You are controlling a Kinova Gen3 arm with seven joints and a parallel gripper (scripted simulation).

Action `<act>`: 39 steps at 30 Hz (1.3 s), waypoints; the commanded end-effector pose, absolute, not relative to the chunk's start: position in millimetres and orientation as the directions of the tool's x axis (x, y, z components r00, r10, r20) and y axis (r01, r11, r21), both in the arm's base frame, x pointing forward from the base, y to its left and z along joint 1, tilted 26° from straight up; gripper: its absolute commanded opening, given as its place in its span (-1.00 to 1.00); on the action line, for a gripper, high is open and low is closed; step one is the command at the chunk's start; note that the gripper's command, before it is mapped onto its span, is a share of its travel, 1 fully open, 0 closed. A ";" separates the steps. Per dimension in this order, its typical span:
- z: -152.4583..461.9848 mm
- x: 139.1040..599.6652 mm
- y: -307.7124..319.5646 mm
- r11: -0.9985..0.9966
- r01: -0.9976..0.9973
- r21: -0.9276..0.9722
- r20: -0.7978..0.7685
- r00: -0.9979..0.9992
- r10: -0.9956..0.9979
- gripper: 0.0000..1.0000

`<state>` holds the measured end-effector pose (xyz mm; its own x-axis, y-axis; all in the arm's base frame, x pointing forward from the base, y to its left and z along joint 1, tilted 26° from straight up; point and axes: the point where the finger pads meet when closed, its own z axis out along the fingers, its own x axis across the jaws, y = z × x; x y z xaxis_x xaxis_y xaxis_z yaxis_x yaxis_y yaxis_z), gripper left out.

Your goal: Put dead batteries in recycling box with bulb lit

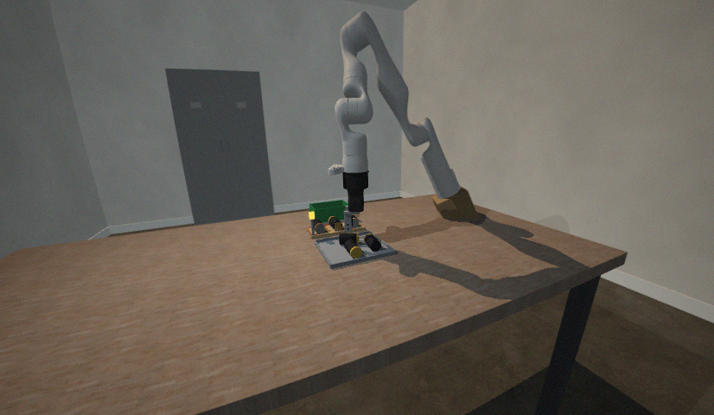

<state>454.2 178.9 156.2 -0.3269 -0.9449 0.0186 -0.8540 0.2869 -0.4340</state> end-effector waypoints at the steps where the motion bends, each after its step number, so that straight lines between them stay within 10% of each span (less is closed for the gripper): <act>1: 156.9 454.3 179.4 0.287 -0.854 -0.435 0.017 -0.326 -0.945 0.81; 39: 117.6 472.0 172.6 0.287 -0.854 -0.435 0.017 -0.326 -0.945 0.81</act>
<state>471.8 173.9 121.2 -0.3254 -0.9455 0.0123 -0.8525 0.2877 -0.4364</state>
